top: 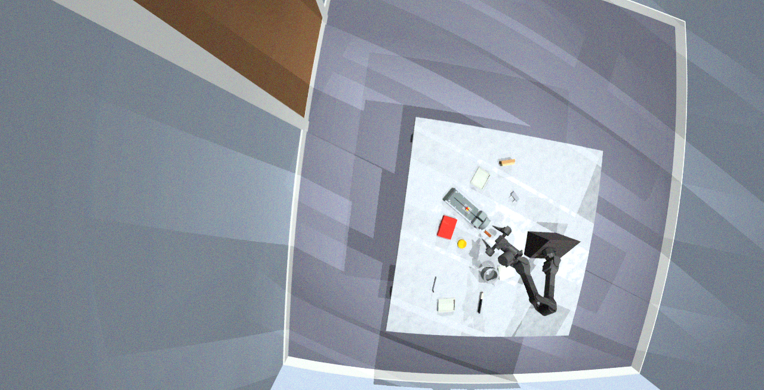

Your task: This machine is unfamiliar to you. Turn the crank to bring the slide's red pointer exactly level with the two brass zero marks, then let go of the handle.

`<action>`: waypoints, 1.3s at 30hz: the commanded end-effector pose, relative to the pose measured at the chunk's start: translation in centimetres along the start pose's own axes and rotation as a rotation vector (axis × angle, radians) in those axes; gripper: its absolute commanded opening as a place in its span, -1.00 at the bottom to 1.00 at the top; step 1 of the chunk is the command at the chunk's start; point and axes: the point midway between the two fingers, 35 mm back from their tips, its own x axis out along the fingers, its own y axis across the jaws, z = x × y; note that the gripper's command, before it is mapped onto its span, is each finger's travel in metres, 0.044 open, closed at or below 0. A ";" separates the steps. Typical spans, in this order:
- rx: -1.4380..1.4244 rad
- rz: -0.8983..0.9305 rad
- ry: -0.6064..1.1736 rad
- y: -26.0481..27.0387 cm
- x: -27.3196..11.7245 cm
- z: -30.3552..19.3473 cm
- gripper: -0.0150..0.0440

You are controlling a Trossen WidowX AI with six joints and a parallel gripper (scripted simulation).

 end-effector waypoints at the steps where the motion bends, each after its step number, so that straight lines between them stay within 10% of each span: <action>1: -0.011 0.009 -0.001 0.4 -0.6 0.7 1.00; 13: -0.004 -0.001 -0.002 0.0 -6.4 6.6 1.00; 39: -0.182 0.228 0.027 -2.9 2.2 16.0 1.00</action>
